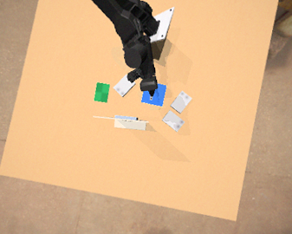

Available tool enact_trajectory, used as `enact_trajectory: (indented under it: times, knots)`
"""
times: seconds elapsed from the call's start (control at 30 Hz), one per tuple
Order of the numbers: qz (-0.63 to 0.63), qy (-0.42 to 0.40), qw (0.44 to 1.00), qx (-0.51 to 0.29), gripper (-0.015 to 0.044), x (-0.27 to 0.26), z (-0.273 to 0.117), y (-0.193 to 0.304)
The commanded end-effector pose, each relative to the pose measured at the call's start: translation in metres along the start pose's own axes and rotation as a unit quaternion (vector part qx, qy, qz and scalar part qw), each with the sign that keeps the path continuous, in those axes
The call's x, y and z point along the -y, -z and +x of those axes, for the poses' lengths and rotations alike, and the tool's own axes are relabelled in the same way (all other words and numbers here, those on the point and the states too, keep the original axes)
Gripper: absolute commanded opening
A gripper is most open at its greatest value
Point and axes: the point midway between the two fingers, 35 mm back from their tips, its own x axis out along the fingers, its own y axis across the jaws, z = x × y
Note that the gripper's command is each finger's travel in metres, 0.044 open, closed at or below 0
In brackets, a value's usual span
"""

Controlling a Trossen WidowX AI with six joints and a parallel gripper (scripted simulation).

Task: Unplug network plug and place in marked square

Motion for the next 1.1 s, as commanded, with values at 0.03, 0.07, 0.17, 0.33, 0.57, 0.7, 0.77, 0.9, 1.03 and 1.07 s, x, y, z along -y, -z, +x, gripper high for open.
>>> enact_trajectory:
  times: [0.03,0.07,0.17,0.33,0.57,0.7,0.77,0.9,1.03,1.07]
  knots:
    - [0.002,0.028,1.000,0.014,0.0000,0.009,0.006,0.004]
    - [0.002,0.033,0.999,0.016,0.0000,0.012,0.008,0.005]
    - [0.001,0.050,0.998,0.023,0.0000,0.019,0.011,0.008]
    - [-0.001,0.076,0.996,0.037,0.0000,0.032,0.015,0.012]
    - [-0.007,0.109,0.992,0.060,0.0000,0.049,0.020,0.017]
    - [-0.011,0.127,0.989,0.074,0.0000,0.059,0.022,0.020]
    - [-0.014,0.135,0.987,0.081,0.0000,0.064,0.023,0.021]
    - [-0.016,0.141,0.986,0.087,0.0000,0.068,0.024,0.021]
    - [-0.016,0.141,0.986,0.086,0.0000,0.070,0.026,0.021]
    - [-0.016,0.141,0.986,0.086,0.0000,0.071,0.027,0.021]
